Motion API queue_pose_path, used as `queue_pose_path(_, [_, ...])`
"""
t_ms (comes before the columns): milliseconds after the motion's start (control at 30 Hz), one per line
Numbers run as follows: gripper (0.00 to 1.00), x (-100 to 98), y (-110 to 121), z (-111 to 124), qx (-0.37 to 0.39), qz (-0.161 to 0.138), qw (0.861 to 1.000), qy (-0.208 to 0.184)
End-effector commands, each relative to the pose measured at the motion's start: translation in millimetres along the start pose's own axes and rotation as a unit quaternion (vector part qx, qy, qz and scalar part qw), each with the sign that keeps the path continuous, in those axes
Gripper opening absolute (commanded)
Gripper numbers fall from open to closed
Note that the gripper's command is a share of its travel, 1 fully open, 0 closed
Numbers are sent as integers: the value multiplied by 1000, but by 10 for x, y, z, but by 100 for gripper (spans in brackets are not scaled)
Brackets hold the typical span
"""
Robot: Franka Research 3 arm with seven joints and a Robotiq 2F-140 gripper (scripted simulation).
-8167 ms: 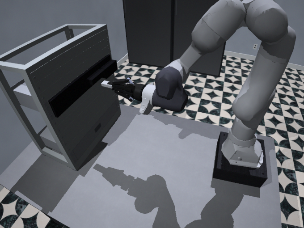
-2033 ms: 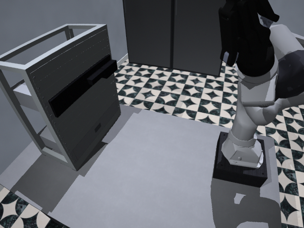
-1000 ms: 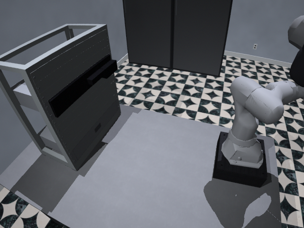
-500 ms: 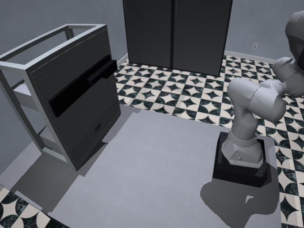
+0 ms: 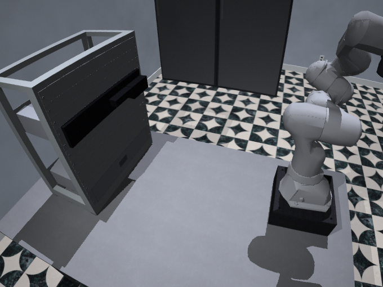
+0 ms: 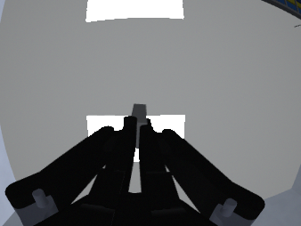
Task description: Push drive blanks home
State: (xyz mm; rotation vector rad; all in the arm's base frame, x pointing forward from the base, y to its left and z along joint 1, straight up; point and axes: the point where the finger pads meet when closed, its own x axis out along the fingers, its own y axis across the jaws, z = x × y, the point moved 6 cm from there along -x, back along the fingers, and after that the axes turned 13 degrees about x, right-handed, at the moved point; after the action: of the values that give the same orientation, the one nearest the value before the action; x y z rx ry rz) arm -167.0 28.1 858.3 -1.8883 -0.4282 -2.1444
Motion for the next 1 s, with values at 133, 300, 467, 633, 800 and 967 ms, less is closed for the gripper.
queue_pose_path(133, [0, -120, 660, -183, -44, 21, 998, 38])
queue_pose_path(300, [0, -148, 930, -242, -26, 43, 998, 42])
queue_pose_path(467, [0, -159, 1015, -256, -21, 50, 998, 44])
queue_pose_path(633, [0, -159, 1015, -256, -21, 50, 998, 44])
queue_pose_path(800, [0, -159, 1015, -256, -21, 50, 998, 44])
queue_pose_path(967, [0, -244, 1517, -302, 12, 91, 995, 50])
